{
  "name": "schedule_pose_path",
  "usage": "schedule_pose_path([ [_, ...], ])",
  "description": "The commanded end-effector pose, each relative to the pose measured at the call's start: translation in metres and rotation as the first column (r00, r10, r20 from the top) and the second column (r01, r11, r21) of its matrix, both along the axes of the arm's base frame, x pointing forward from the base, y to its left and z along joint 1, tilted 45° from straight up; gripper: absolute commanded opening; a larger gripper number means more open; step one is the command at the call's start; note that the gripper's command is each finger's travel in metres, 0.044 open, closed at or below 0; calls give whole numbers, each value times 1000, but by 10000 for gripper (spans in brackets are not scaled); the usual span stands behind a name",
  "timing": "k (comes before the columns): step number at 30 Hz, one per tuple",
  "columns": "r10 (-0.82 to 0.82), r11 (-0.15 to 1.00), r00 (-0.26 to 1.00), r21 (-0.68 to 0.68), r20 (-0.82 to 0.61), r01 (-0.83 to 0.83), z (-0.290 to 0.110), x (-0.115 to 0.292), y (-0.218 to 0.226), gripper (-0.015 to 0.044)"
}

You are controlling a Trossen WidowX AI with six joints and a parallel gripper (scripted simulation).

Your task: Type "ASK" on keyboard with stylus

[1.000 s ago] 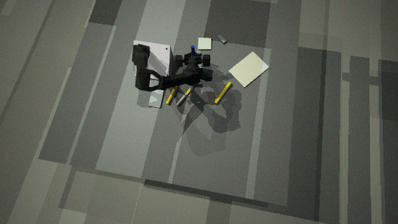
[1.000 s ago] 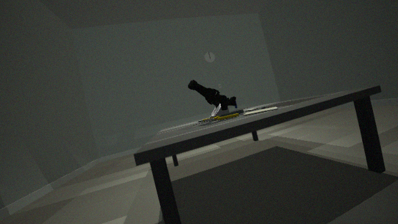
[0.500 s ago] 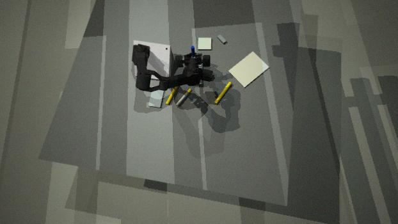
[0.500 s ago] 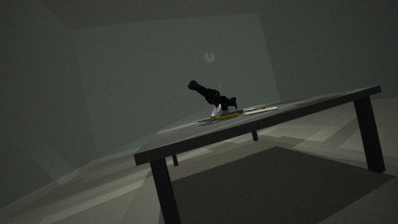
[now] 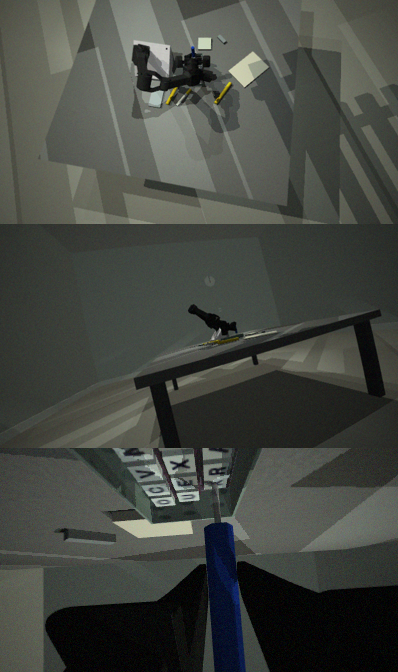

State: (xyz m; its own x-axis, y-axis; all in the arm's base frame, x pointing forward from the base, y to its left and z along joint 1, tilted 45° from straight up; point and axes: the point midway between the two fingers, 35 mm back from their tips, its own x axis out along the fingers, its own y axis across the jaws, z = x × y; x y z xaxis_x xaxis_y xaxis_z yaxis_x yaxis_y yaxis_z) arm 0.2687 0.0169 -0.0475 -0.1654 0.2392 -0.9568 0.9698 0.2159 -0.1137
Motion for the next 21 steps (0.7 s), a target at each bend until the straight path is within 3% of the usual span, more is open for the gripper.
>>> schedule_pose_path([
  [1, 4, 1000, 1000, -4, 2, -4, 0, 0, 0, 81],
  [21, 14, 1000, 1000, -5, 8, -14, 25, -2, 25, 84],
])
